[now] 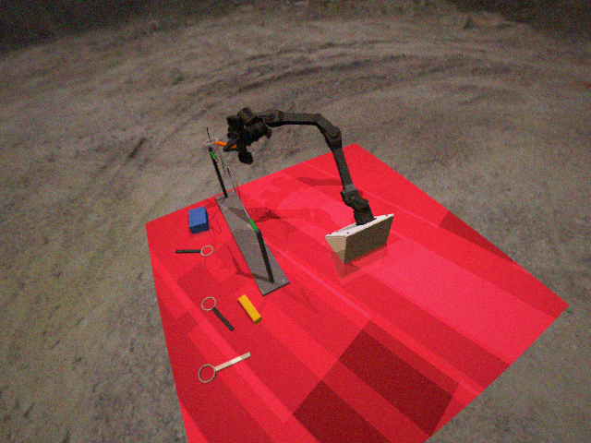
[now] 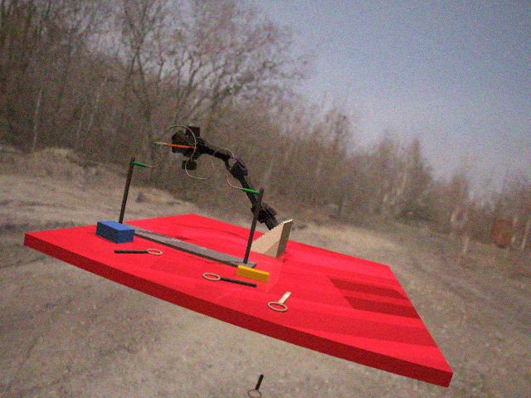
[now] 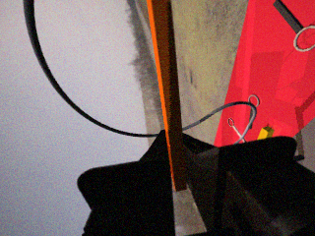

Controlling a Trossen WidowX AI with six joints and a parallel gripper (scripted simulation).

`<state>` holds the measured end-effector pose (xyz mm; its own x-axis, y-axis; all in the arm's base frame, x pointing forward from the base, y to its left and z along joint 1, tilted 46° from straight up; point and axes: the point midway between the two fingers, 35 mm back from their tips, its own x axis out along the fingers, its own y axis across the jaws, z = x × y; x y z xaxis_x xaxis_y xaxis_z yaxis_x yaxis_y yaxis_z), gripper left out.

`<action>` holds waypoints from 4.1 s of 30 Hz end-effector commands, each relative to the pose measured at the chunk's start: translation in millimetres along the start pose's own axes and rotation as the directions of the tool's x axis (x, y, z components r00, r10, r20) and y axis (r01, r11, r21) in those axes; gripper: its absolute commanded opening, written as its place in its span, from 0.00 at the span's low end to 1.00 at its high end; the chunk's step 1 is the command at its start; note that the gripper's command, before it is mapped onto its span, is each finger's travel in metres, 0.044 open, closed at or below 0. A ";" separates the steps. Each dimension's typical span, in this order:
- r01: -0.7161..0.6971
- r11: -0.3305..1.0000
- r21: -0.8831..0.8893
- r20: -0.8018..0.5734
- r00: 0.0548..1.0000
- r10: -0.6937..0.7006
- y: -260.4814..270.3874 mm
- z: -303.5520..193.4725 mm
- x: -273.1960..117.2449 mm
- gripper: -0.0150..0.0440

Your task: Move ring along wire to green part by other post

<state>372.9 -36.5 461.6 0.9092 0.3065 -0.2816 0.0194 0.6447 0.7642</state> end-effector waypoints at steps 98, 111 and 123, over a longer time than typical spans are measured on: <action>0.461 0.268 -0.846 0.333 0.850 -0.408 -35.6 24.0 -6.9 0.00; 0.483 0.105 -0.869 0.404 0.817 -0.411 -37.2 29.1 -8.9 0.00; 0.494 -0.047 -0.868 0.469 0.787 -0.401 -37.7 33.9 -10.9 0.00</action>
<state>378.6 -87.0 454.2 0.9026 -0.3322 -0.2739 0.0839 0.7597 -0.6448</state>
